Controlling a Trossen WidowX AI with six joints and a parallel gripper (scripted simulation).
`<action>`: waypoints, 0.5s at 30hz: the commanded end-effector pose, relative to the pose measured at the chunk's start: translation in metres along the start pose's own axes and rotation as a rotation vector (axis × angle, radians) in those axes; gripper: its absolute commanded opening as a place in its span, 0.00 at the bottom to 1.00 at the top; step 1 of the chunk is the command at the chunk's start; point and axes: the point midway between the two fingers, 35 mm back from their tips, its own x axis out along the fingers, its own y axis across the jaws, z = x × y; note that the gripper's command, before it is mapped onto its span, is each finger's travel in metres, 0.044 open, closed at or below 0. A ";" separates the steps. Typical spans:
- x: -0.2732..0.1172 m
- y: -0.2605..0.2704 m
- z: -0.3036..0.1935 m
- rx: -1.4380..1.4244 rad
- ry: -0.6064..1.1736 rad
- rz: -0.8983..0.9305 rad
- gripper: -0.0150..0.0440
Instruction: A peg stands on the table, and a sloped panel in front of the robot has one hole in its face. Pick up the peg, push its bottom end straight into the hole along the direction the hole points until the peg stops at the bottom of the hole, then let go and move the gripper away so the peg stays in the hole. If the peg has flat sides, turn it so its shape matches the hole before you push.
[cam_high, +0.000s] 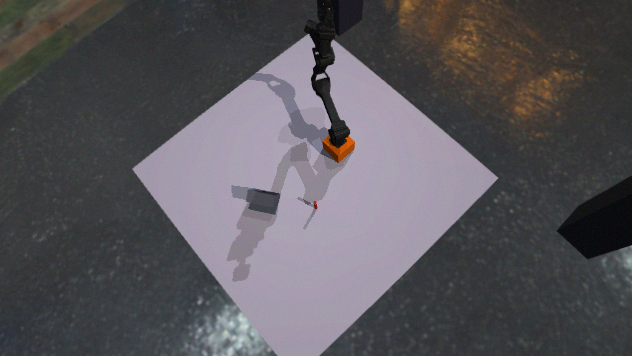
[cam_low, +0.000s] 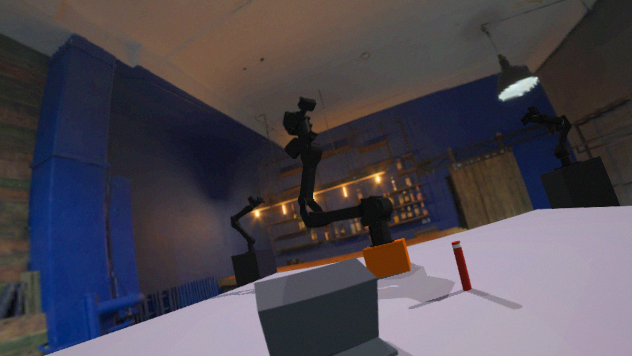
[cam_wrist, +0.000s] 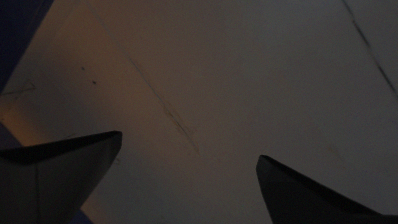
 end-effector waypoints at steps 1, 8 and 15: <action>0.000 -0.001 -0.001 -0.002 0.001 -0.004 0.98; 0.008 -0.056 -0.021 -0.062 0.052 -0.149 1.00; 0.010 -0.114 -0.040 -0.131 0.107 -0.302 1.00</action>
